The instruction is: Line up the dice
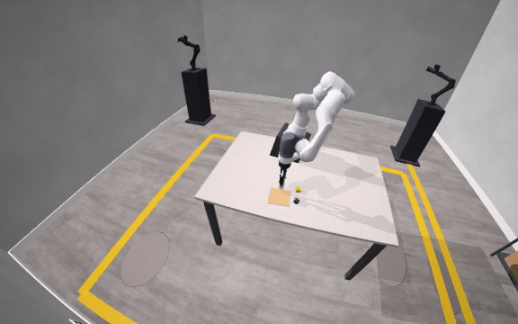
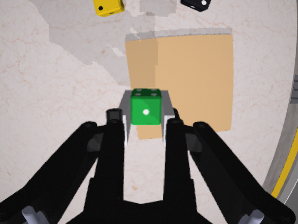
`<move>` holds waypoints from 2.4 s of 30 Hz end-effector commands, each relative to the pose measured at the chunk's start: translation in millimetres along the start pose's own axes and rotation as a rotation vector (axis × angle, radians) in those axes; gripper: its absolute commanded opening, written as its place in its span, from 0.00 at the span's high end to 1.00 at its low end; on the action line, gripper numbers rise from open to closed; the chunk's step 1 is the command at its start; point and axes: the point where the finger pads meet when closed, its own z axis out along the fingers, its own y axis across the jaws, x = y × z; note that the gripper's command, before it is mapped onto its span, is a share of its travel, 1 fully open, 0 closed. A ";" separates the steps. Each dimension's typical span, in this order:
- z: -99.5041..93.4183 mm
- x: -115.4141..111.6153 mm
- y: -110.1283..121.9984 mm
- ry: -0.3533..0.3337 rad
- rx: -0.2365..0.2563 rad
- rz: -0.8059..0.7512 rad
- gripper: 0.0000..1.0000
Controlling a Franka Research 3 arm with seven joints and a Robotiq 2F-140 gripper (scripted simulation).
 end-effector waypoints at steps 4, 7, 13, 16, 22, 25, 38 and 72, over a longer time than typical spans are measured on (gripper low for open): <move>27.2 -1.1 3.5 0.002 -0.014 -0.030 0.84; 35.1 -1.1 3.6 0.002 -0.014 -0.030 0.84; 39.8 -1.1 3.7 0.002 -0.014 -0.030 0.84; 40.3 -1.1 3.7 0.002 -0.014 -0.030 0.84; 40.3 -1.1 3.7 0.002 -0.014 -0.030 0.84; 40.3 -1.1 3.7 0.002 -0.014 -0.030 0.84; 40.3 -1.1 3.7 0.002 -0.014 -0.030 0.84; 43.8 -1.1 3.7 0.002 -0.014 -0.030 0.84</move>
